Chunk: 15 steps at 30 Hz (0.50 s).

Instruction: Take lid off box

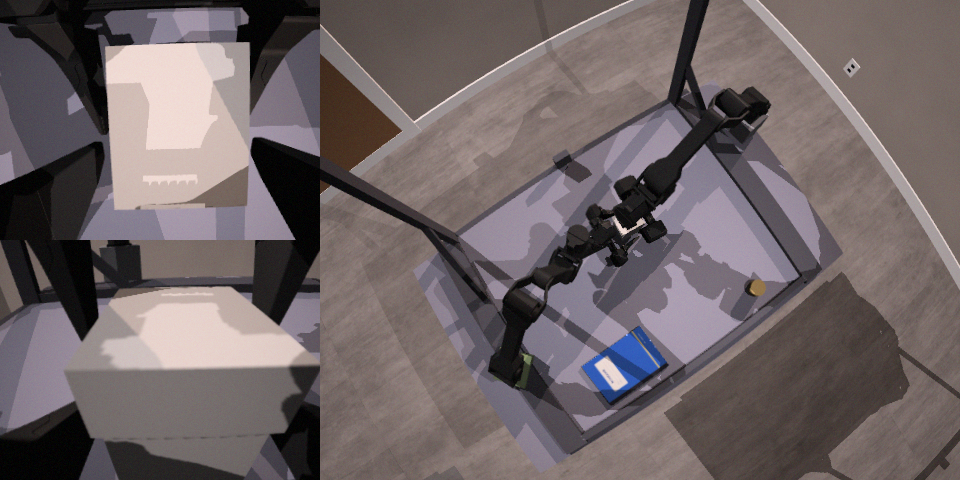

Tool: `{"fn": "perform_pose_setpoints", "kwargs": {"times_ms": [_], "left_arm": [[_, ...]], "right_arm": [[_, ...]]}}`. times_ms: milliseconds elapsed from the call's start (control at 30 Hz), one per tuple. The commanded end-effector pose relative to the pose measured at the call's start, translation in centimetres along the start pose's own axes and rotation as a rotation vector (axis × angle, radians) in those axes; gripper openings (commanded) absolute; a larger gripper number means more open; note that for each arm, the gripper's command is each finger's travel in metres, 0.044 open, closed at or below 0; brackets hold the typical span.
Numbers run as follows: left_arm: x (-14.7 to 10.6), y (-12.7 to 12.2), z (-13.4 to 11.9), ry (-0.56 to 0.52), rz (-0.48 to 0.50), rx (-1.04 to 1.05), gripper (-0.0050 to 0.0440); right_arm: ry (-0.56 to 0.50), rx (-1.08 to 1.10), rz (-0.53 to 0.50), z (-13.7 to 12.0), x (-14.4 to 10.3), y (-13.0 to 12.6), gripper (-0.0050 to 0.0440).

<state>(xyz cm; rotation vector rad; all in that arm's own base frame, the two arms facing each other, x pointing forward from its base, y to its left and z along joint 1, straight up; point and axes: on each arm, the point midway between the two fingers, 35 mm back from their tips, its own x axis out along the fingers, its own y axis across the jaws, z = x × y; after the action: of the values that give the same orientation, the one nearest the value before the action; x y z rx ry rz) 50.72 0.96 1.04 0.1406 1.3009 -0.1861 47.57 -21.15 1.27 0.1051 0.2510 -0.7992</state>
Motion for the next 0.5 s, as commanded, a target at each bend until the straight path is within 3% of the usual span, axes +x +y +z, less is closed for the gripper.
{"fn": "perform_pose_setpoints", "kwargs": {"times_ms": [0,167,467], "left_arm": [[-1.52,0.11,0.95,-0.038,0.012,0.002,0.0402],[-1.52,0.11,0.95,-0.038,0.012,0.002,0.0402],[-1.52,0.11,0.95,-0.038,0.012,0.002,0.0402]], "right_arm": [[-0.035,0.017,0.013,1.81,0.17,0.49,0.0440],[-0.028,0.014,0.007,1.46,0.04,0.30,0.0320],[-0.028,0.014,0.007,1.46,0.04,0.30,0.0263]]}}
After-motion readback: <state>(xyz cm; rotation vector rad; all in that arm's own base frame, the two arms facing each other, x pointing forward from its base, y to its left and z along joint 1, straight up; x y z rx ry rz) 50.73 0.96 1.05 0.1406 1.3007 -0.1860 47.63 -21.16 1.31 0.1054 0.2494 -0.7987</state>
